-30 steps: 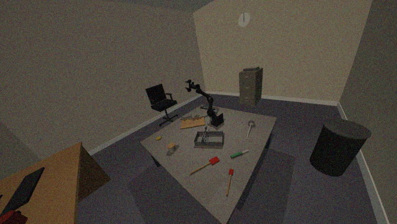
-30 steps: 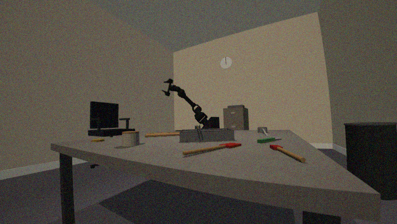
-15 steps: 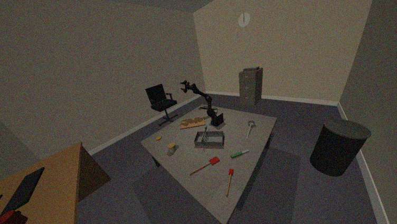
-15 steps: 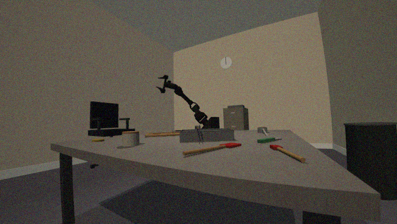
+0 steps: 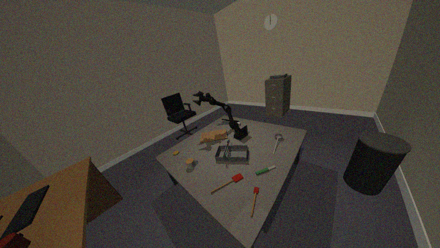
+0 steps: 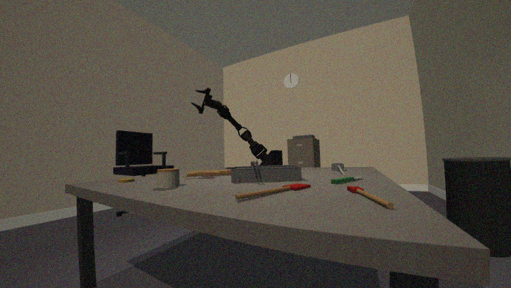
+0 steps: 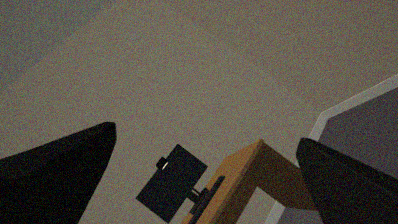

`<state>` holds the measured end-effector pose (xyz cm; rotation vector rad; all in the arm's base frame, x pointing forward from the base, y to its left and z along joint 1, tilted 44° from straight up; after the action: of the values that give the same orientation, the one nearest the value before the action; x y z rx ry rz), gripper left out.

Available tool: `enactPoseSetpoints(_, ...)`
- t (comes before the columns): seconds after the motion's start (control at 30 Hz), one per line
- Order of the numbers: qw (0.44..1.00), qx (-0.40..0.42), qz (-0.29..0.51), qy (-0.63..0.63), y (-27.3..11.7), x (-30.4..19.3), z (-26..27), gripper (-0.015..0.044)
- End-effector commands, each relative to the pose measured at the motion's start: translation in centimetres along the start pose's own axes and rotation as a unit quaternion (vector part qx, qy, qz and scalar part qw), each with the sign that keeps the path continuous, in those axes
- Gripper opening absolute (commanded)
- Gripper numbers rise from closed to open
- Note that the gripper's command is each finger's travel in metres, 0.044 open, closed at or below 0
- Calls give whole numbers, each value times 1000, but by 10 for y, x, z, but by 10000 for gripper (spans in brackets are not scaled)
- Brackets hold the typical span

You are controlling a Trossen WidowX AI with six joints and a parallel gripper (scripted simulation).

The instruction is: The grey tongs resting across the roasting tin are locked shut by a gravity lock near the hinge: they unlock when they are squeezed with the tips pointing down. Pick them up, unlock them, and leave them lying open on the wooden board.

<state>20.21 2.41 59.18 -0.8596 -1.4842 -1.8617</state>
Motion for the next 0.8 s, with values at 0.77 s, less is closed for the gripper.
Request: enactPoseSetpoints(0.77,866,98,450,-194,-13,-317,96,440)
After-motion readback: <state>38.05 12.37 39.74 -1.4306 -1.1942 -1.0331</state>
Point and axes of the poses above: the point midway between the two fingers, 35 mm back from their tips, its own y axis out along the fingers, its own z axis across the jaws, x = y × z, the point moved 5 cm from there along -y, back along the fingers, and after that the axes turned 5 degrees about -y, right-handed, at the moved point
